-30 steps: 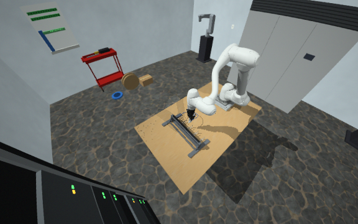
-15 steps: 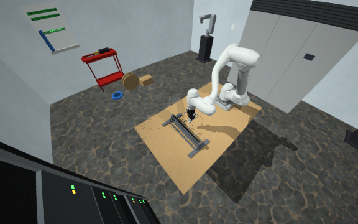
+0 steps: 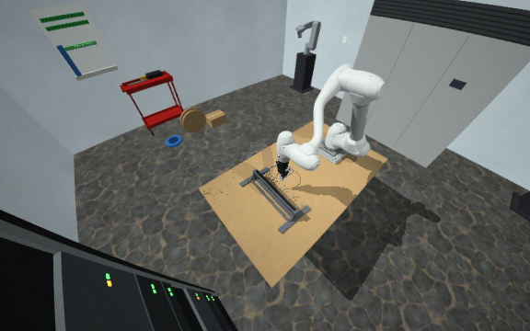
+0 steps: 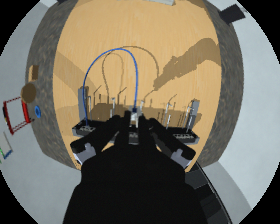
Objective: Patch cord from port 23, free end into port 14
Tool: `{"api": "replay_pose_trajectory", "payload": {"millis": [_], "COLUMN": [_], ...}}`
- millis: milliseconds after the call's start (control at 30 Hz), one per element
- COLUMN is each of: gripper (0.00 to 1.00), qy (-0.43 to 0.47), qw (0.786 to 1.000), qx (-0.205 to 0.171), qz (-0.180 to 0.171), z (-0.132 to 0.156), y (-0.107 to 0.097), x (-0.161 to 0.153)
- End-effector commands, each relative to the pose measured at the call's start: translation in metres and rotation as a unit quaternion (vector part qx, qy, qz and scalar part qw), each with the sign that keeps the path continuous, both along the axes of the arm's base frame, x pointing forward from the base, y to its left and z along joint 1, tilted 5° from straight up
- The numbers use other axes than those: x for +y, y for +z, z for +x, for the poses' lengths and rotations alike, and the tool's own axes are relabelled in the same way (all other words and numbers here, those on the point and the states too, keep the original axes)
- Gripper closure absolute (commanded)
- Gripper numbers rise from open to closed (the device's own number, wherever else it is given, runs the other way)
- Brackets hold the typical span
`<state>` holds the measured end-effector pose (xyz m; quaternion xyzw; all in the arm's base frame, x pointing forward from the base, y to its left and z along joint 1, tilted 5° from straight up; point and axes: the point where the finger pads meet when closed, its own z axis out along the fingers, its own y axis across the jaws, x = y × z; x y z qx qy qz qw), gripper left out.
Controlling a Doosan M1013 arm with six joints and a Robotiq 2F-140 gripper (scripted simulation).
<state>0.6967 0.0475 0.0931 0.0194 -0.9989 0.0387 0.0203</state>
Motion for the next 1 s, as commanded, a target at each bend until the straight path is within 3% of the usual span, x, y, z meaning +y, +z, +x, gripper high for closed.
{"api": "replay_pose_trajectory", "payload": {"millis": [0,967], "gripper": [1.00,1.00], "qy": [-0.006,-0.005], "qw": [1.000,1.000], "qx": [0.003,0.003], "qz": [0.001,0.001], "z": [0.000,0.022], "y": [0.000,-0.024], "x": [-0.001,-0.002]}}
